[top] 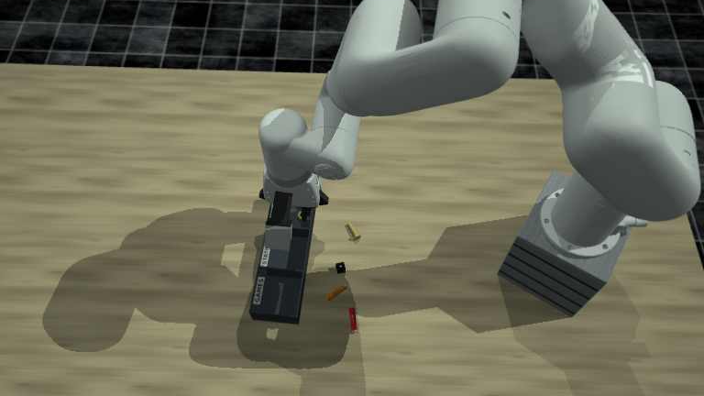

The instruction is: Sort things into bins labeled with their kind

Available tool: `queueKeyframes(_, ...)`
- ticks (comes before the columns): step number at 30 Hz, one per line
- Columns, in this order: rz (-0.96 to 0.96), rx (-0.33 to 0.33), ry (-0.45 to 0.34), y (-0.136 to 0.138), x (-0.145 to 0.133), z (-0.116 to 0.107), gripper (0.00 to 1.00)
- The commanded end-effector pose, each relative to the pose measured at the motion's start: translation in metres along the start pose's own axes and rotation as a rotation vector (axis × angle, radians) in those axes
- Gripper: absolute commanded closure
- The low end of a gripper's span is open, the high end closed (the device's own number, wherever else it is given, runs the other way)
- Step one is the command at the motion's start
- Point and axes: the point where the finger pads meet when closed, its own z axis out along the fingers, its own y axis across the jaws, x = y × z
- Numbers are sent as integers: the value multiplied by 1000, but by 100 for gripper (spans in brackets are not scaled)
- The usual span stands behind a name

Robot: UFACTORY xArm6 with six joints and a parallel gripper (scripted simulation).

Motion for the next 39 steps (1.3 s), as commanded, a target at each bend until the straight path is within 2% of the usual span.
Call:
queueKeyframes(1,0,-4,0,2,0,-1,70)
queueKeyframes(26,0,-4,0,2,0,-28,70)
queueKeyframes(31,0,-4,0,2,0,-53,70)
queueKeyframes(39,0,-4,0,1,0,-53,70)
